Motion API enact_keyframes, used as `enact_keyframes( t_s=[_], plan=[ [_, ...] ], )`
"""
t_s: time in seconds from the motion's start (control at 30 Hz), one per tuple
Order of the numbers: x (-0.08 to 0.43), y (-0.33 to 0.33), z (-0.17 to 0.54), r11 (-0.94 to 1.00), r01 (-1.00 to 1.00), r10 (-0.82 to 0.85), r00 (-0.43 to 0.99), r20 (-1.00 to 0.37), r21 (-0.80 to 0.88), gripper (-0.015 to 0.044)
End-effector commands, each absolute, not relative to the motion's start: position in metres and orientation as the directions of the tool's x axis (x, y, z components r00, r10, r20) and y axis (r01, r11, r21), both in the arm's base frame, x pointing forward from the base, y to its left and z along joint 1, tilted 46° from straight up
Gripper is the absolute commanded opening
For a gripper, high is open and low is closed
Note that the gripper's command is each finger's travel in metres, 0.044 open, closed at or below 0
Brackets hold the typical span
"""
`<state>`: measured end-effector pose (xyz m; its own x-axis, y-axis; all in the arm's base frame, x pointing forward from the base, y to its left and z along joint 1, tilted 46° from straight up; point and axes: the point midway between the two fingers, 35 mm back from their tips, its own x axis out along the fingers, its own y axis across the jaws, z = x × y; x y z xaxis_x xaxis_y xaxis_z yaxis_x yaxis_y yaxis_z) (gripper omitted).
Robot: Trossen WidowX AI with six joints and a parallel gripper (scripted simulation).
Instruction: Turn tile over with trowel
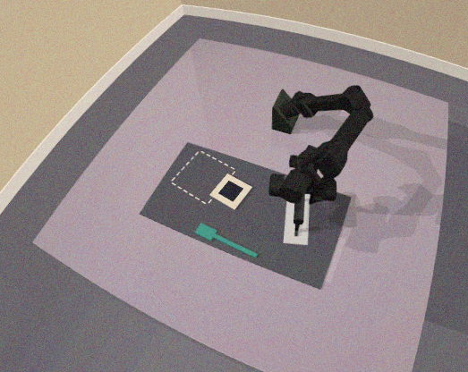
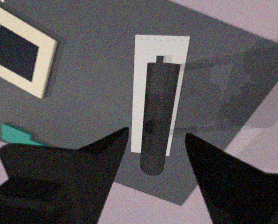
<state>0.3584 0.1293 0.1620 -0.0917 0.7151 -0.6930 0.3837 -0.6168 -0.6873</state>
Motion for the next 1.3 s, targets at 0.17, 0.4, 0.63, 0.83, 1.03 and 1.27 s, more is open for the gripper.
enact_keyframes(
  t_s=[0.17,0.4,0.63,0.83,1.03,1.27],
  plan=[
    [0.356,0.139,0.152,-0.620,0.378,0.714,-0.091,-0.694,-0.687,0.0270],
    [0.355,0.147,0.145,-0.619,0.379,0.715,-0.091,-0.694,-0.688,0.0270],
    [0.354,0.150,0.142,-0.619,0.378,0.715,-0.091,-0.693,-0.688,0.0191],
    [0.354,0.150,0.142,-0.619,0.378,0.715,-0.091,-0.693,-0.688,0.0130],
    [0.354,0.150,0.142,-0.619,0.378,0.715,-0.091,-0.693,-0.688,0.0130],
    [0.354,0.150,0.142,-0.619,0.378,0.715,-0.091,-0.693,-0.688,0.0130]
  ],
)
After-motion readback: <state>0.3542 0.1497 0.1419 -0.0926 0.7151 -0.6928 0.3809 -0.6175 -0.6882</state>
